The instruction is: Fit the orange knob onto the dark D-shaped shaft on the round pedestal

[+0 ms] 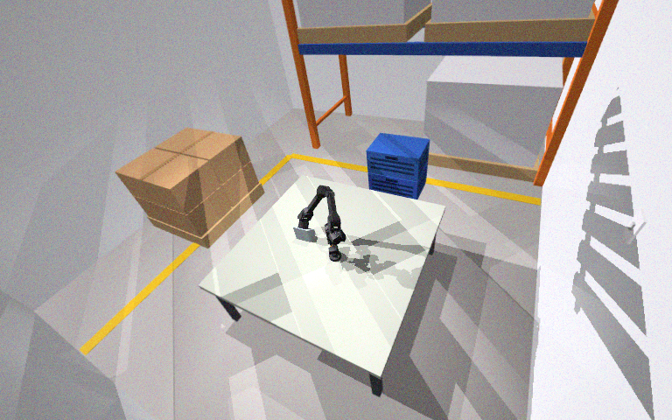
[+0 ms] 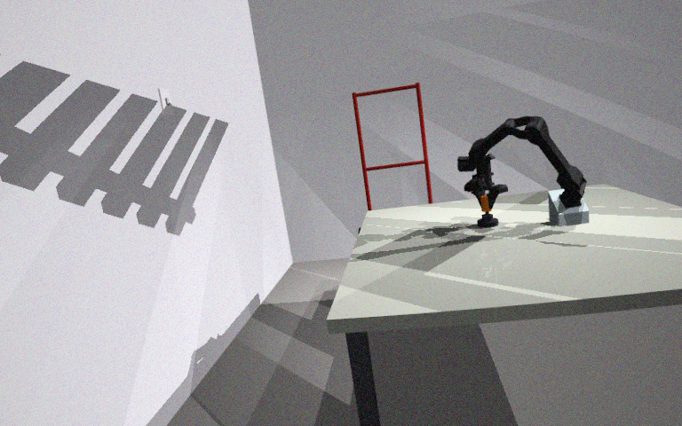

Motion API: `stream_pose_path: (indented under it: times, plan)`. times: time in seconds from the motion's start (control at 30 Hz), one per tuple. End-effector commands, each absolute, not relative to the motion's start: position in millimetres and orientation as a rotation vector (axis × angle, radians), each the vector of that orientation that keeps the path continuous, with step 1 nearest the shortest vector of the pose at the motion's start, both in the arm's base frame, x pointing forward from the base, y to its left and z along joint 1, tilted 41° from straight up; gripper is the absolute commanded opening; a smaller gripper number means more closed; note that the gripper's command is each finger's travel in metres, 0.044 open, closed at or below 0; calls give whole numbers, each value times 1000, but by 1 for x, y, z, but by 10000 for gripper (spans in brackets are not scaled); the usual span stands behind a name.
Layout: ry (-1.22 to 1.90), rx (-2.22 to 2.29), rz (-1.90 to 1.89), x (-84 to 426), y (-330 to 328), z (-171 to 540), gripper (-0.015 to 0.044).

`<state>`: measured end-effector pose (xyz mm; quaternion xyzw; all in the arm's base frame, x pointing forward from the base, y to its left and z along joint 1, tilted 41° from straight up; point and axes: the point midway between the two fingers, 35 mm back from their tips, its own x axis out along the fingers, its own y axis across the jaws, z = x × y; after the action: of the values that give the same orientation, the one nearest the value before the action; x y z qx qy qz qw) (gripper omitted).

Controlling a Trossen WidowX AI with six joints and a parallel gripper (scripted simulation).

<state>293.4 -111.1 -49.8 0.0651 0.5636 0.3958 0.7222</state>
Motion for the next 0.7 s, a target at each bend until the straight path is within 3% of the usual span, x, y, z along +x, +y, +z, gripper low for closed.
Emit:
stream_pose_path:
  times: [0.0,0.67]
  plan:
    - [1241,143,876,292,-112,-47,0]
    - [1141,-24,1000,293,-110,-50,0]
